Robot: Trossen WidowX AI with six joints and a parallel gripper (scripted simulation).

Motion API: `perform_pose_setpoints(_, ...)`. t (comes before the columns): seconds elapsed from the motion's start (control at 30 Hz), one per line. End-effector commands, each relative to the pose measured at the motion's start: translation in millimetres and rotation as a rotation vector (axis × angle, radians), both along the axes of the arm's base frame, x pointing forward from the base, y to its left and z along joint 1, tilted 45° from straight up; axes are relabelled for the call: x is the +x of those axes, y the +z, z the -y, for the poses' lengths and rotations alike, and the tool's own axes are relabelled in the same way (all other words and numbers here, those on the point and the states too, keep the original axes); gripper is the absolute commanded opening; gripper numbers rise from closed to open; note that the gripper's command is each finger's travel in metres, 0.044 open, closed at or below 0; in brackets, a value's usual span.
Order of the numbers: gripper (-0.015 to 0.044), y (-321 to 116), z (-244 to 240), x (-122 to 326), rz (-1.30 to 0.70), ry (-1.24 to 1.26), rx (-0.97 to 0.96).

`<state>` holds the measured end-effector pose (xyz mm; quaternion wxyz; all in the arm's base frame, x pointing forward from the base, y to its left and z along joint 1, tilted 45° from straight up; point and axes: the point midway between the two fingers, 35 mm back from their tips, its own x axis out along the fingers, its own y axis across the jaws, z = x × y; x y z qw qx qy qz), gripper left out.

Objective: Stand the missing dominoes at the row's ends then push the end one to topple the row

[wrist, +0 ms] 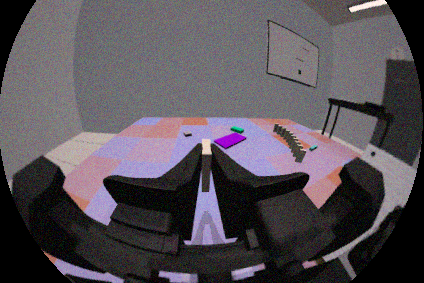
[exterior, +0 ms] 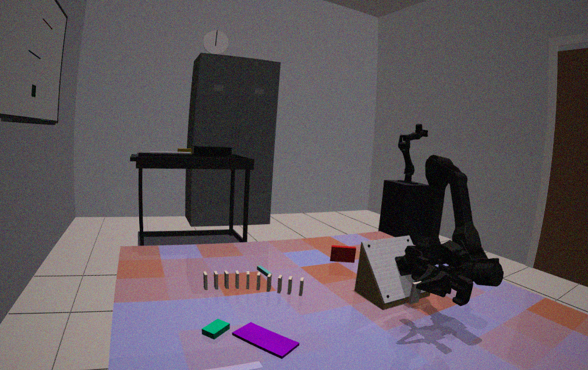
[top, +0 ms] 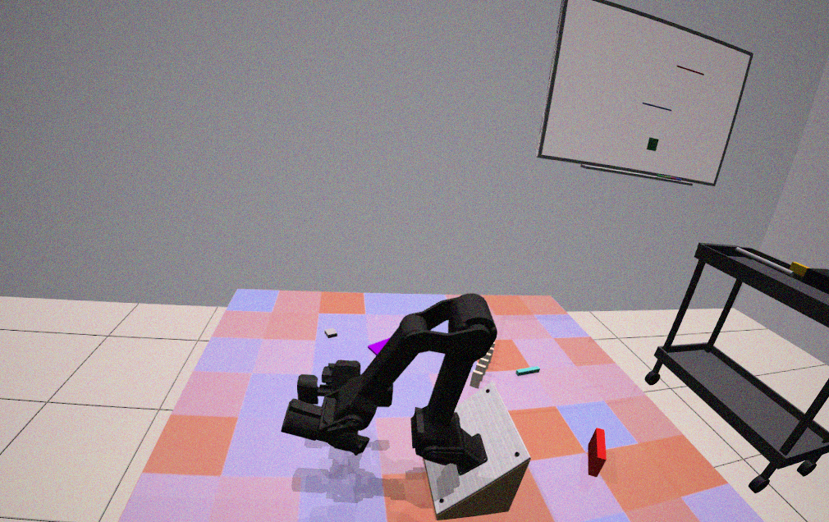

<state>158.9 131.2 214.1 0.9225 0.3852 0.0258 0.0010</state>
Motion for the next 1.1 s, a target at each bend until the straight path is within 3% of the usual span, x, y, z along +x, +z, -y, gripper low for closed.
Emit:
perform_pose_setpoints(0.0, 0.0020, -0.9, 0.9, -0.1, 0.002, -0.004, 0.003)
perform_pose_setpoints(1.07, 0.0020, -39.0, -50.4, 1.5, 0.001, -0.002, 0.001)
